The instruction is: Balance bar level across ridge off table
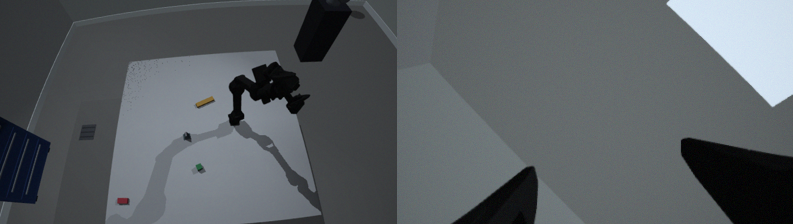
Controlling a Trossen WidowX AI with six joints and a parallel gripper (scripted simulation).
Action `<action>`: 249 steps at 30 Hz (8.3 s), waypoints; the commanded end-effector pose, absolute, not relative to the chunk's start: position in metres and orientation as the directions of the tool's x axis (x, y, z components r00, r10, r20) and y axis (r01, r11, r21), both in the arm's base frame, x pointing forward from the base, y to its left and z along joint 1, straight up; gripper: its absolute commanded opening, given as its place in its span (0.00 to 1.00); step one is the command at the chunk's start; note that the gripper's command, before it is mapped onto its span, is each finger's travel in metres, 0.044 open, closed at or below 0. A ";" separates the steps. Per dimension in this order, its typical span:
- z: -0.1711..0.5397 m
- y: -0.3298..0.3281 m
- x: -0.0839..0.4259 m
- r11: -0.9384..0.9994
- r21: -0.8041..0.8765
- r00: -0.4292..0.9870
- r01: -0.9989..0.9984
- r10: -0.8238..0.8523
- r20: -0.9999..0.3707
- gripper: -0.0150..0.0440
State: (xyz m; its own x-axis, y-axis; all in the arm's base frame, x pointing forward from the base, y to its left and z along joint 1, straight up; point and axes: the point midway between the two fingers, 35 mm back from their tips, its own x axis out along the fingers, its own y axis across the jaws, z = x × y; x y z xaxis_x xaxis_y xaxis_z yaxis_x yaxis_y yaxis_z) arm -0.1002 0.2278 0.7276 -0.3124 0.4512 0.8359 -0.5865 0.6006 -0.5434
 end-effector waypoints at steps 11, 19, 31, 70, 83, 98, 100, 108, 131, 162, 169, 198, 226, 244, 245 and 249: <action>0.707 0.265 -0.077 0.588 -0.621 -0.270 -0.518 0.576 0.771 0.79; 0.683 0.301 -0.046 0.568 -0.692 -0.199 -0.446 0.691 0.695 0.79; 0.642 0.342 0.013 0.510 -0.781 -0.050 -0.361 0.825 0.563 0.79; 0.502 0.331 0.244 0.348 -0.856 0.546 -0.381 0.832 0.095 0.79; 0.441 0.284 0.314 0.310 -0.844 0.705 -0.438 0.701 -0.108 0.79; 0.374 0.215 0.368 0.355 -0.755 0.786 -0.551 0.525 -0.327 0.79; 0.365 0.204 0.373 0.366 -0.740 0.791 -0.564 0.499 -0.355 0.79; 0.328 0.155 0.391 0.395 -0.697 0.798 -0.598 0.374 -0.473 0.79; 0.232 0.010 0.388 0.557 -0.512 0.644 -0.654 0.054 -0.763 0.79; 0.139 -0.132 0.278 0.850 -0.167 0.189 -0.500 -0.081 -0.979 0.79; 0.125 -0.149 0.245 0.898 -0.079 0.082 -0.432 -0.047 -0.995 0.79; 0.066 -0.157 0.224 0.922 -0.019 0.018 -0.387 -0.013 -1.000 0.79; 0.046 -0.158 0.224 0.922 -0.019 0.018 -0.387 -0.013 -1.000 0.79; 0.050 -0.157 0.225 0.924 -0.017 0.021 -0.383 -0.010 -1.000 0.26; 0.053 -0.158 0.226 0.924 -0.017 0.021 -0.383 -0.010 -1.000 0.25; 0.063 -0.158 0.227 0.923 -0.017 0.021 -0.383 -0.010 -1.000 0.25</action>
